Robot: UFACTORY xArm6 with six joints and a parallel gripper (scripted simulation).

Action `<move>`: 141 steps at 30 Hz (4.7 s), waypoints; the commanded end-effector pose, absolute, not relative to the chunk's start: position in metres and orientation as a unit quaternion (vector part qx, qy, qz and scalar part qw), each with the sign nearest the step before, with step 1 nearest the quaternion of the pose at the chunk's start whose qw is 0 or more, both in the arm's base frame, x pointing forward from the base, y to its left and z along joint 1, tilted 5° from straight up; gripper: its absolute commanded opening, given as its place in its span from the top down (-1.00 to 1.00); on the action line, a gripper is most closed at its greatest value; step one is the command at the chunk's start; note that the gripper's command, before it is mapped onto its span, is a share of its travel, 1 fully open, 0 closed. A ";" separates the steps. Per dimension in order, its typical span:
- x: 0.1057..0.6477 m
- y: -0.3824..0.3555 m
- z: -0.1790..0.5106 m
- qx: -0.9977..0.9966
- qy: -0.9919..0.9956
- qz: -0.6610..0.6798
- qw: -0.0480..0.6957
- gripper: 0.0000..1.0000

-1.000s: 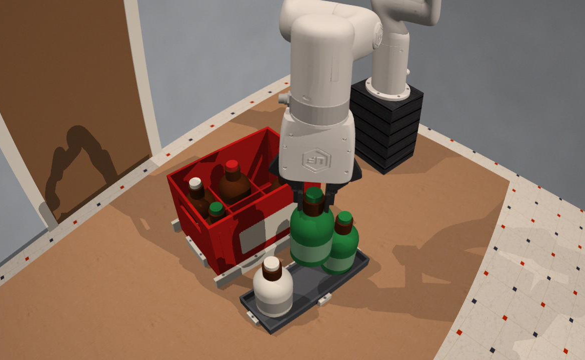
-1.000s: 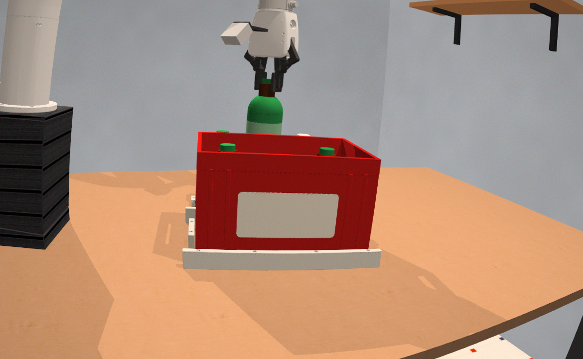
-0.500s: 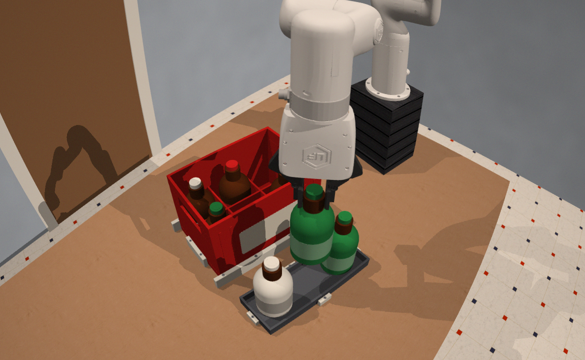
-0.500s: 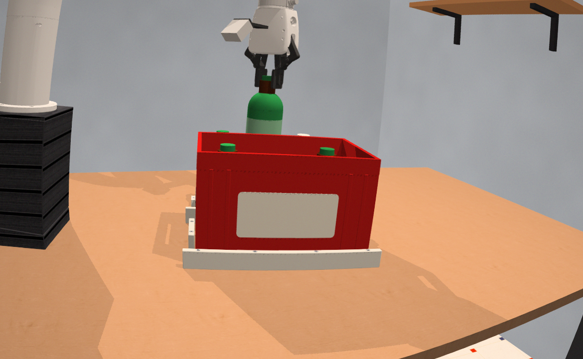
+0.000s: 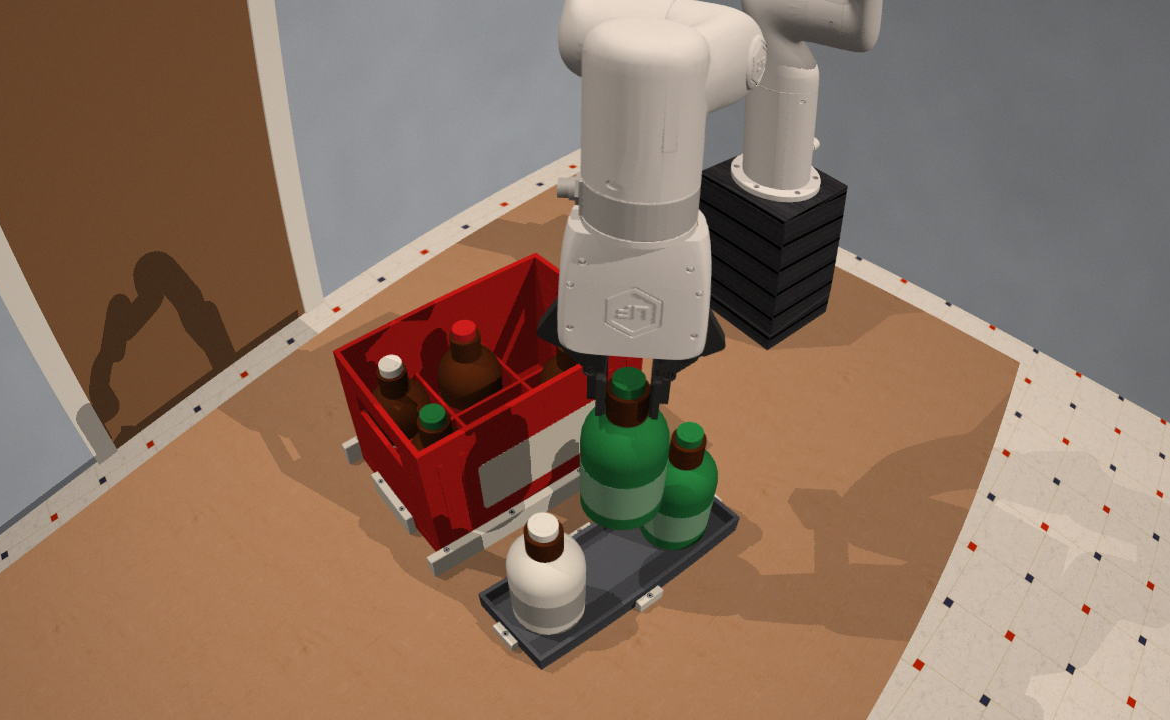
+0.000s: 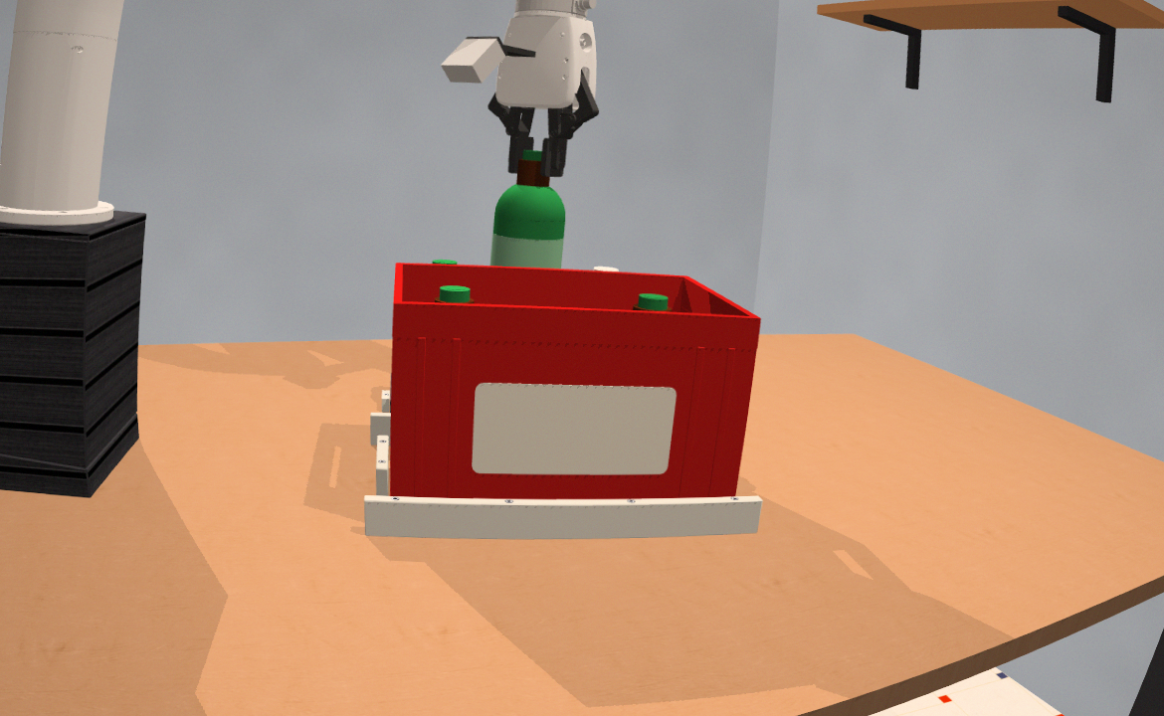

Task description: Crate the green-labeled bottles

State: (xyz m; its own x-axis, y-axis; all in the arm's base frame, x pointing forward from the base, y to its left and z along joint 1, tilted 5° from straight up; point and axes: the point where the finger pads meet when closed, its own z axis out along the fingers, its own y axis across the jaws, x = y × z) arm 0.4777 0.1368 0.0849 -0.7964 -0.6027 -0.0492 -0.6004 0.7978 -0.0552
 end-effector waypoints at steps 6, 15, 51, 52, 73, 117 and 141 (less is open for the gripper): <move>0.479 0.137 0.088 -0.317 0.947 -0.018 0.035 1.00; 0.479 0.137 0.092 -0.317 0.947 -0.018 0.035 1.00; 0.476 0.138 0.124 -0.317 0.947 -0.018 0.035 1.00; 0.476 0.138 0.124 -0.317 0.947 -0.018 0.035 1.00; 0.476 0.138 0.127 -0.317 0.947 -0.018 0.035 1.00; 0.474 0.138 0.149 -0.317 0.947 -0.018 0.035 1.00; 0.474 0.137 0.149 -0.317 0.947 -0.018 0.035 1.00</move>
